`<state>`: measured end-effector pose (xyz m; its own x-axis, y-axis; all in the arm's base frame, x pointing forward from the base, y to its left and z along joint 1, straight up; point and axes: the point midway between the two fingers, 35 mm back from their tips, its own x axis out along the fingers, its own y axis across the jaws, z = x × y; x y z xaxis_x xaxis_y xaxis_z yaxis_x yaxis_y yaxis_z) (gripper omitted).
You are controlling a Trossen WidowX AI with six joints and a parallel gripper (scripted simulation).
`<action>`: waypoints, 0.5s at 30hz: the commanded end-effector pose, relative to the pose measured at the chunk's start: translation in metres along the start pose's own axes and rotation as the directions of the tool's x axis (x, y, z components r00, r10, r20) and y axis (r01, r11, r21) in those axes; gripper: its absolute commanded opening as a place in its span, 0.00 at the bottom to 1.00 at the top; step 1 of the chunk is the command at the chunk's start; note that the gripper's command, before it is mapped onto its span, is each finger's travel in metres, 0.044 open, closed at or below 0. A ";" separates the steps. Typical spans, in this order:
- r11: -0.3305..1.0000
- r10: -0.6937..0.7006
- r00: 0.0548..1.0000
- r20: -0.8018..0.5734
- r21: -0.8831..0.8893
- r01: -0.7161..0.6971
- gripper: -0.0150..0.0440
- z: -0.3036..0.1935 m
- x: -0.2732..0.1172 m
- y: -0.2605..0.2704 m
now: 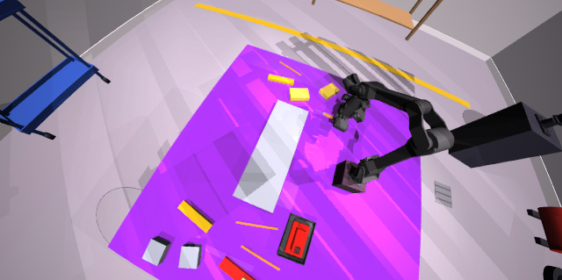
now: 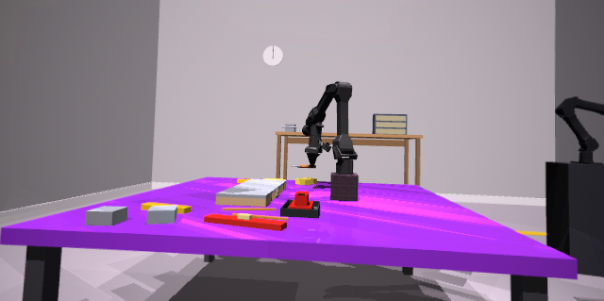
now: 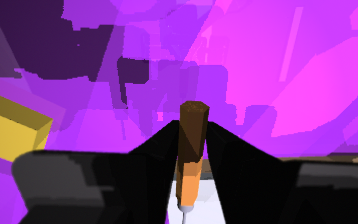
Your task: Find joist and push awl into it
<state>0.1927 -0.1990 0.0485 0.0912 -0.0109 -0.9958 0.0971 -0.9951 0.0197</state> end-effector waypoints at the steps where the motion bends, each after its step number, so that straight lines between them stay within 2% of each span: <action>1: 1.000 0.003 1.000 -0.001 0.004 -0.003 0.25 0.000 -0.015 -0.001; 6: 0.999 0.011 0.999 -0.042 -0.050 -0.013 0.25 -0.005 -0.013 0.002; 15: 0.934 0.060 0.966 -0.253 -0.327 -0.144 0.25 -0.032 -0.009 0.016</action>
<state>0.2176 -0.2094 0.0618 0.2774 -0.0429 -0.9598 0.3203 -0.9377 0.1345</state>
